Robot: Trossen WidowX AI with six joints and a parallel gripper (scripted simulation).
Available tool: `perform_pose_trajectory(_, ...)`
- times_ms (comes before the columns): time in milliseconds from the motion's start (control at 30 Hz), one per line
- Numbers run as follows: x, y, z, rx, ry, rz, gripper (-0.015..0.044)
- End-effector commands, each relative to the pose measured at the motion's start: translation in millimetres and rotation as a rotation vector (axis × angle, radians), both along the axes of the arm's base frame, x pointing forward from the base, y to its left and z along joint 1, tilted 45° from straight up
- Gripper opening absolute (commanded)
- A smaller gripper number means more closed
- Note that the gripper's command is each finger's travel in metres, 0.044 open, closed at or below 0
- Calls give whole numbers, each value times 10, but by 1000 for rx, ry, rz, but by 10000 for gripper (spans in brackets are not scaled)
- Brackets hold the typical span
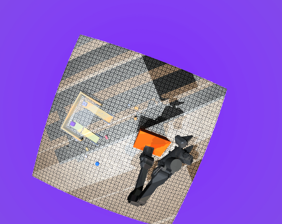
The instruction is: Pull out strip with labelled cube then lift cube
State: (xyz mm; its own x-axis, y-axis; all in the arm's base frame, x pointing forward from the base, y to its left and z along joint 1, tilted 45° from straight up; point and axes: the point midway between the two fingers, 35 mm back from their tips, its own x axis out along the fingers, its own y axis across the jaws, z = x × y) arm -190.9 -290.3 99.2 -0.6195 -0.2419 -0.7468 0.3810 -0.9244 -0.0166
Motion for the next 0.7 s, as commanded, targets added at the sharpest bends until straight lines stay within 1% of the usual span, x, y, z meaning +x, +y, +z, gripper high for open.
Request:
perform_pose_trajectory(0, 585, -300, -175, -26, -96, 264, 400)
perform_pose_trajectory(167, 1174, -505, -268, -61, -179, 509, 400)
perform_pose_trajectory(367, 2183, -606, -372, -106, -338, 889, 400)
perform_pose_trajectory(500, 2864, -494, -399, -128, -449, 1148, 400)
perform_pose_trajectory(667, 3648, -155, -388, -148, -595, 1472, 400)
